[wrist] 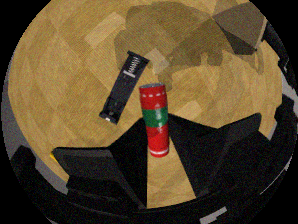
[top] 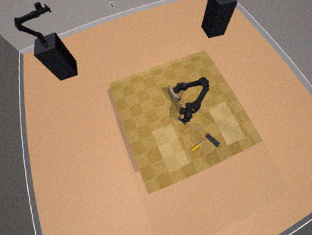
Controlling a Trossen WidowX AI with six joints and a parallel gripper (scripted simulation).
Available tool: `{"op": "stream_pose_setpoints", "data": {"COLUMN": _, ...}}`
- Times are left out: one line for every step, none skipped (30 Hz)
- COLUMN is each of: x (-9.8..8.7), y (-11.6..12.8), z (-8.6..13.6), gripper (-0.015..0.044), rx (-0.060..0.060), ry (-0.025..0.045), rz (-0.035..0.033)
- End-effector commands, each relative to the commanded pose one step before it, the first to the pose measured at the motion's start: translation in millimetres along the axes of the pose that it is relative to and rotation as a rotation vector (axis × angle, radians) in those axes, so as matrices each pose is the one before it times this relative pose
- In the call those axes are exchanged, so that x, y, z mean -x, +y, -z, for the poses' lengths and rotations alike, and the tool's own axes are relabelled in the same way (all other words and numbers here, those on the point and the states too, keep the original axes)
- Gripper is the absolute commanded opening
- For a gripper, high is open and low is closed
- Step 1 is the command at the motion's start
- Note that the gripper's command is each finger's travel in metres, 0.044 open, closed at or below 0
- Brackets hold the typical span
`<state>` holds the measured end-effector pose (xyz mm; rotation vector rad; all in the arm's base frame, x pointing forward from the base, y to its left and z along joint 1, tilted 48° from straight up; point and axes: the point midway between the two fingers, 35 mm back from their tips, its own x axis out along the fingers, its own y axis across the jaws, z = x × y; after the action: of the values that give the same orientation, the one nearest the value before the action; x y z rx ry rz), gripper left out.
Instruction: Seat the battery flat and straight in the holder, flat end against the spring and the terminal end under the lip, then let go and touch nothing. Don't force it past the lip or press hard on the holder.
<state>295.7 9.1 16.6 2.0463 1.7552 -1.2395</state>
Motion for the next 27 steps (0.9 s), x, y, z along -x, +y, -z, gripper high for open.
{"op": "stream_pose_setpoints", "data": {"x": 1.83, "y": 14.06, "z": -9.1, "gripper": 0.0064, "rx": -0.2294, "ry": -0.00231, "rz": -0.00102}}
{"op": "stream_pose_setpoints", "data": {"x": 0.25, "y": 3.61, "z": -1.21, "gripper": 0.0064, "rx": -0.0555, "ry": -0.00013, "rz": -0.00015}}
{"op": "stream_pose_setpoints", "data": {"x": 0.22, "y": 3.67, "z": -1.06, "gripper": 0.0064, "rx": -0.0555, "ry": -0.00011, "rz": -0.00014}}
{"op": "stream_pose_setpoints", "data": {"x": 0.2, "y": 3.72, "z": -0.91, "gripper": 0.0064, "rx": -0.0555, "ry": -0.00009, "rz": -0.00013}}
{"op": "stream_pose_setpoints", "data": {"x": 0.17, "y": 3.78, "z": -0.73, "gripper": 0.0064, "rx": -0.0554, "ry": -0.00008, "rz": -0.00016}}
{"op": "stream_pose_setpoints", "data": {"x": 0.14, "y": 3.82, "z": -0.57, "gripper": 0.0064, "rx": -0.0554, "ry": -0.00007, "rz": -0.00014}}
{"op": "stream_pose_setpoints", "data": {"x": 0.12, "y": 3.85, "z": -0.42, "gripper": 0.0064, "rx": -0.0554, "ry": -0.00005, "rz": -0.00012}}
{"op": "stream_pose_setpoints", "data": {"x": 0.08, "y": 3.22, "z": -0.21, "gripper": 0.0064, "rx": -0.0461, "ry": -0.00003, "rz": -0.00009}}
{"op": "stream_pose_setpoints", "data": {"x": 0.04, "y": 1.94, "z": -0.05, "gripper": 0.0064, "rx": -0.0277, "ry": -0.00002, "rz": -0.00005}}
{"op": "stream_pose_setpoints", "data": {"x": 0.01, "y": 0.46, "z": 0.14, "gripper": 0.0064, "rx": -0.0068, "ry": 0.00014, "rz": 0.00007}}
{"op": "stream_pose_setpoints", "data": {"x": 0.0, "y": 0.15, "z": 0.05, "gripper": 0.0064, "rx": -0.0023, "ry": 0.00005, "rz": 0.00002}}
{"op": "stream_pose_setpoints", "data": {"x": 0.0, "y": 0.0, "z": 0.0, "gripper": 0.0064, "rx": 0.0, "ry": 0.0, "rz": 0.0}}
{"op": "stream_pose_setpoints", "data": {"x": 0.0, "y": 0.0, "z": 0.0, "gripper": 0.0064, "rx": 0.0, "ry": 0.0, "rz": 0.0}}
{"op": "stream_pose_setpoints", "data": {"x": 0.0, "y": 0.0, "z": 0.0, "gripper": 0.0064, "rx": 0.0, "ry": 0.0, "rz": 0.0}}
{"op": "stream_pose_setpoints", "data": {"x": 0.12, "y": -0.36, "z": 0.18, "gripper": 0.0064, "rx": 0.0031, "ry": 0.00036, "rz": 0.00111}}
{"op": "stream_pose_setpoints", "data": {"x": 0.12, "y": -0.36, "z": 0.18, "gripper": 0.0064, "rx": 0.0031, "ry": 0.00037, "rz": 0.00111}}
{"op": "stream_pose_setpoints", "data": {"x": -0.4, "y": 0.12, "z": 0.09, "gripper": 0.0064, "rx": -0.0002, "ry": 0.00222, "rz": -0.00039}}
{"op": "stream_pose_setpoints", "data": {"x": -1.19, "y": 0.35, "z": 0.27, "gripper": 0.0064, "rx": -0.0005, "ry": 0.00665, "rz": -0.00114}}
{"op": "stream_pose_setpoints", "data": {"x": -1.96, "y": 0.53, "z": 0.43, "gripper": 0.0064, "rx": -0.0007, "ry": 0.01107, "rz": -0.00176}}
{"op": "stream_pose_setpoints", "data": {"x": -2.37, "y": 0.58, "z": 0.48, "gripper": 0.0064, "rx": -0.0008, "ry": 0.01358, "rz": -0.00192}}
{"op": "stream_pose_setpoints", "data": {"x": -2.33, "y": 0.51, "z": 0.44, "gripper": 0.0064, "rx": -0.0007, "ry": 0.01357, "rz": -0.00165}}
{"op": "stream_pose_setpoints", "data": {"x": -2.22, "y": 0.43, "z": 0.33, "gripper": 0.0064, "rx": -0.0005, "ry": 0.01265, "rz": -0.00181}}
{"op": "stream_pose_setpoints", "data": {"x": -2.19, "y": 0.35, "z": 0.29, "gripper": 0.0064, "rx": -0.0004, "ry": 0.01262, "rz": -0.00157}}
{"op": "stream_pose_setpoints", "data": {"x": -2.15, "y": 0.28, "z": 0.25, "gripper": 0.0064, "rx": -0.0003, "ry": 0.01259, "rz": -0.00132}}
{"op": "stream_pose_setpoints", "data": {"x": -2.1, "y": 0.21, "z": 0.21, "gripper": 0.0064, "rx": -0.0002, "ry": 0.01255, "rz": -0.00107}}
{"op": "stream_pose_setpoints", "data": {"x": -2.06, "y": 0.13, "z": 0.16, "gripper": 0.0064, "rx": -0.0001, "ry": 0.01251, "rz": -0.00083}}
{"op": "stream_pose_setpoints", "data": {"x": -1.99, "y": 0.04, "z": 0.13, "gripper": 0.0064, "rx": 0.0, "ry": 0.01242, "rz": -0.00074}}
